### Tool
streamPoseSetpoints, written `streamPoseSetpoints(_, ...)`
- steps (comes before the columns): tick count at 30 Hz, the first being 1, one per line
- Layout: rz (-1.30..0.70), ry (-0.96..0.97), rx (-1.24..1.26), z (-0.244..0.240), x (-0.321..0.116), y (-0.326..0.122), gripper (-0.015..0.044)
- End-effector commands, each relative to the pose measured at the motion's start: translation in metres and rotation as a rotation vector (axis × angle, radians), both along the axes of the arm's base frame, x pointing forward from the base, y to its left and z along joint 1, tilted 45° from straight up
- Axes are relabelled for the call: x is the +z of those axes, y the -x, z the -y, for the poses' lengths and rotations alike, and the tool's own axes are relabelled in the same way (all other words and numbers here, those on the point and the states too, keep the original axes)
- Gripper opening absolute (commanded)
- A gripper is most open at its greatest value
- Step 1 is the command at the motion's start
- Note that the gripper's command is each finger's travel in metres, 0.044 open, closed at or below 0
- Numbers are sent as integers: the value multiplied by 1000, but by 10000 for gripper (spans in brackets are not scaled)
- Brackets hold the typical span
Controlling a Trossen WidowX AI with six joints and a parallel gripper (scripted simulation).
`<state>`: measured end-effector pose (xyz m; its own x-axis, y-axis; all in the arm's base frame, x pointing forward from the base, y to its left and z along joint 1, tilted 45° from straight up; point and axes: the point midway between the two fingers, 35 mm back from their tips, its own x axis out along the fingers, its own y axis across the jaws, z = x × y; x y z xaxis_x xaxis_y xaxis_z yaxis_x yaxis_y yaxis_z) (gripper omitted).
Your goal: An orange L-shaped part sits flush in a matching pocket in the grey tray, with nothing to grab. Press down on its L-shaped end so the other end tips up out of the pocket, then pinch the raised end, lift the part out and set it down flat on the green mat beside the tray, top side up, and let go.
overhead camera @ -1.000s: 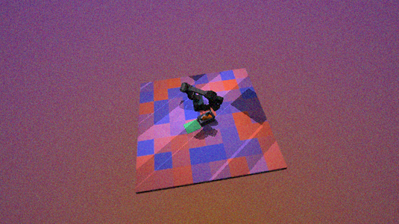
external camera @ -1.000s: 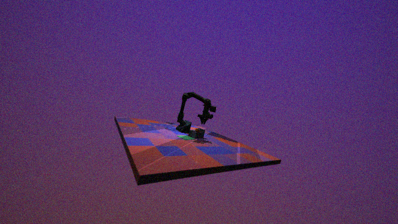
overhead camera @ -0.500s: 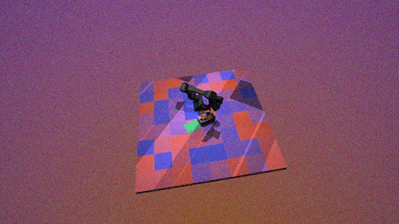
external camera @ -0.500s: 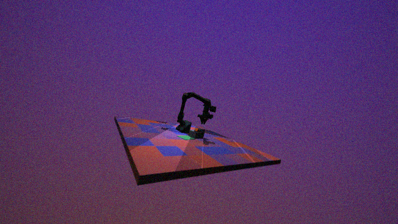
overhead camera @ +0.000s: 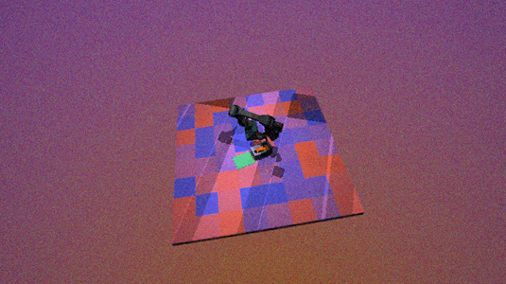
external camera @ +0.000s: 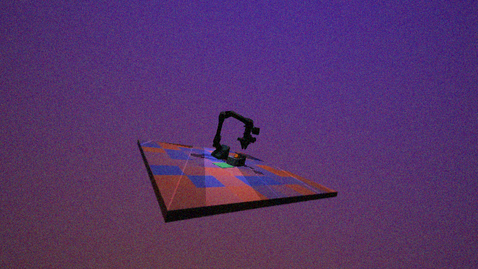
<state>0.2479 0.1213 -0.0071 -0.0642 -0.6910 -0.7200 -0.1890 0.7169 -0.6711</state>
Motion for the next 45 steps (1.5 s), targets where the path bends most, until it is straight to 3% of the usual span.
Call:
streamPoseSetpoints(1,-2,1,2,0,0,0,180)
streamPoseSetpoints(29,-2,1,2,0,0,0,180)
streamPoseSetpoints(38,-5,4,-6,48,-48,6,180)
streamPoseSetpoints(45,-5,4,-7,50,-50,6,180)
